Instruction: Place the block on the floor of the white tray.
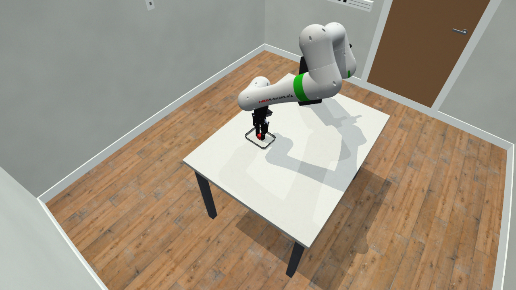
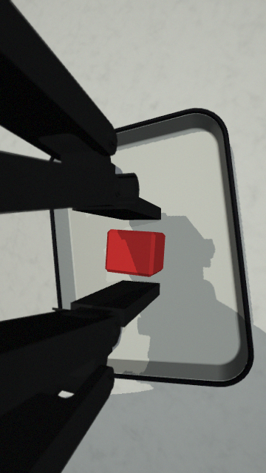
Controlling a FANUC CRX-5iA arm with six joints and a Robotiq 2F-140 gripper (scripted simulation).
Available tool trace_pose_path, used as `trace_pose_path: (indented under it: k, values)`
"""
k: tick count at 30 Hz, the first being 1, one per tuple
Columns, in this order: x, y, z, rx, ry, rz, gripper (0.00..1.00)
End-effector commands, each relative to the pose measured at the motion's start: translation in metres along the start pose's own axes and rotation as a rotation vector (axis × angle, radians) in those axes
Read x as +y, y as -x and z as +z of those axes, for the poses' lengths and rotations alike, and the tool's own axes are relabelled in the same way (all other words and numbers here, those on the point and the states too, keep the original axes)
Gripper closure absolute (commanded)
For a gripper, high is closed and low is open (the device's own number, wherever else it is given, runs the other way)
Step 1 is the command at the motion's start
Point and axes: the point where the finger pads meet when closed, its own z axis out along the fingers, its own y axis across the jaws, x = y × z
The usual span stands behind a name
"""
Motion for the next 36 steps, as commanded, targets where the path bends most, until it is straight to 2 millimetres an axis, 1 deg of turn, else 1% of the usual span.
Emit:
trace_pose_path:
  k: [1, 29, 36]
  values:
    - [-0.0005, 0.0005, -0.0008, -0.001, -0.001, 0.0, 0.64]
    - [-0.0005, 0.0005, -0.0011, -0.001, -0.001, 0.0, 0.64]
    - [-0.0005, 0.0005, -0.0088, -0.001, -0.001, 0.0, 0.64]
